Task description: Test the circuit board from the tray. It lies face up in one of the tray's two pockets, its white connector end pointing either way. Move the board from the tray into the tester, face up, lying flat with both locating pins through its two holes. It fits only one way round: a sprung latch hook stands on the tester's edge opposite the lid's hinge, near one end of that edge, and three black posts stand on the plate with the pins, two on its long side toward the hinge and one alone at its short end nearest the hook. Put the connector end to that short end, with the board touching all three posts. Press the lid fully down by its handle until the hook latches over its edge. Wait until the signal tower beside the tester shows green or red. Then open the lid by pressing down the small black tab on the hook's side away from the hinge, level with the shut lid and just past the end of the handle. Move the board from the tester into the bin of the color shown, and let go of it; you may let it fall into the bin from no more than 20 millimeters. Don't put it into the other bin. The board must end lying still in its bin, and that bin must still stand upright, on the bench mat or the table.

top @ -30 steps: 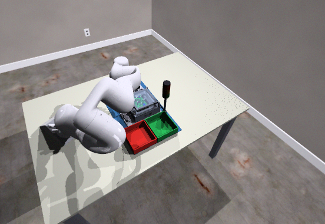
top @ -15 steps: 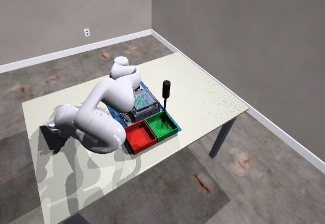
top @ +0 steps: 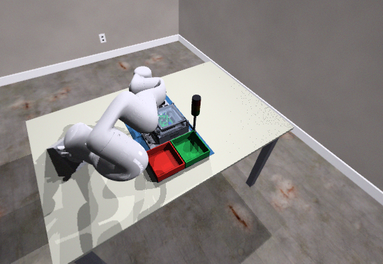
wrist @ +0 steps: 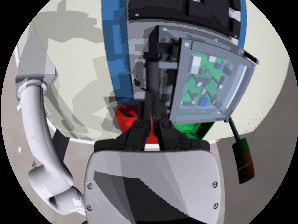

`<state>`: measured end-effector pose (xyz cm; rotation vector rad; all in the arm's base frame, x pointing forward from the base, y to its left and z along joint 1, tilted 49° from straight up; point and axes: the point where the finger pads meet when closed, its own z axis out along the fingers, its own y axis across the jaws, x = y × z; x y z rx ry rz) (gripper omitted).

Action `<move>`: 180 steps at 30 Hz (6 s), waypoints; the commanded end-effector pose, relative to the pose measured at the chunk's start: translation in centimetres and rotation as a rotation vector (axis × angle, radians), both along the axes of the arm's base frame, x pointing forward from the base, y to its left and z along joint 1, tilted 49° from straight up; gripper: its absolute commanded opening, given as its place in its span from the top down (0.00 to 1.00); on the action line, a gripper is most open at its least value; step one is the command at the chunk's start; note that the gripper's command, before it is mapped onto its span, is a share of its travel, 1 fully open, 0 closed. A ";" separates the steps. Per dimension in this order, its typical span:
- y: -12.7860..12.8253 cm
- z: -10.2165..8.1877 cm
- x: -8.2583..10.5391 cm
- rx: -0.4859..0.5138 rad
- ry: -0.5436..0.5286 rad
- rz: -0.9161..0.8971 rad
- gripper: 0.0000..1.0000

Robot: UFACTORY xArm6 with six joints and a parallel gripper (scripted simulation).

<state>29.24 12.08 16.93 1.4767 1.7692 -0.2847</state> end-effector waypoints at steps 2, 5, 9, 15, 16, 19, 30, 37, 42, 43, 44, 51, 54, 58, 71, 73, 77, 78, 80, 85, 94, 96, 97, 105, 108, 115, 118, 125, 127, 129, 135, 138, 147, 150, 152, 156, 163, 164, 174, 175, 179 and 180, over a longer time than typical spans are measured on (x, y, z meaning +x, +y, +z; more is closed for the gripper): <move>0.1 0.1 0.0 0.002 -0.001 0.001 1.00; 0.1 0.1 0.0 0.002 -0.001 0.001 1.00; 0.1 0.1 0.0 0.002 -0.001 0.001 1.00; 0.1 0.1 0.0 0.002 -0.001 0.001 1.00; 0.1 0.1 0.0 0.002 -0.001 0.001 1.00; 0.1 0.0 0.1 0.002 -0.001 0.001 1.00; -0.1 -0.2 0.2 0.002 -0.001 0.001 1.00; -0.2 -0.3 0.3 0.002 -0.001 0.001 1.00; -0.2 -0.3 0.3 0.002 -0.001 0.001 1.00; -0.2 -0.3 0.3 0.002 -0.001 0.001 1.00; -0.2 -0.3 0.3 0.002 -0.001 0.001 1.00; -0.3 -0.4 0.4 0.002 -0.001 0.001 1.00; -0.4 -0.5 0.4 0.002 -0.001 0.001 1.00; -0.4 -0.5 0.4 0.002 -0.001 0.001 1.00; -0.5 -0.7 0.6 0.002 -0.001 0.001 1.00; -0.5 -0.7 0.6 0.002 -0.001 0.001 1.00; -0.5 -0.7 0.6 0.002 -0.001 0.001 1.00; -0.5 -0.7 0.6 0.002 -0.001 0.001 1.00; -0.6 -0.7 0.6 0.002 -0.001 0.001 1.00; -0.7 -0.9 0.7 0.002 -0.001 0.001 1.00; -0.7 -0.9 0.7 0.002 -0.001 0.001 1.00; -0.8 -0.9 0.7 0.002 -0.001 0.001 1.00; -0.8 -1.0 0.8 0.002 -0.001 0.001 1.00; -0.9 -1.1 0.8 0.002 -0.001 0.001 1.00; -0.9 -1.1 0.8 0.002 -0.001 0.001 1.00; -1.1 -1.2 0.9 0.002 -0.001 0.001 1.00; -1.1 -1.3 1.0 0.002 -0.001 0.001 1.00; -1.1 -1.3 1.0 0.002 -0.001 0.001 1.00; -1.1 -1.3 1.0 0.002 -0.001 0.001 1.00; -1.2 -1.4 1.0 0.002 -0.001 0.001 1.00; -1.3 -1.5 1.1 0.002 -0.001 0.001 1.00; -1.3 -1.5 1.1 0.002 -0.001 0.001 1.00; -1.1 -1.2 0.9 0.002 -0.001 0.001 1.00; -0.7 -0.8 0.6 0.002 -0.001 0.001 1.00; -0.3 -0.4 0.4 0.002 -0.001 0.001 1.00; 0.8 0.8 -0.4 0.002 -0.001 0.001 1.00; 2.4 2.5 -1.5 0.002 -0.001 0.001 1.00; 2.7 2.8 -1.7 0.002 -0.001 0.001 1.00; 4.7 4.9 -3.1 0.002 -0.001 0.001 1.00; 4.7 4.9 -3.1 0.002 -0.001 0.001 1.00; 5.0 5.2 -3.2 0.002 -0.001 0.001 1.00; 5.0 5.2 -3.2 0.002 -0.001 0.001 1.00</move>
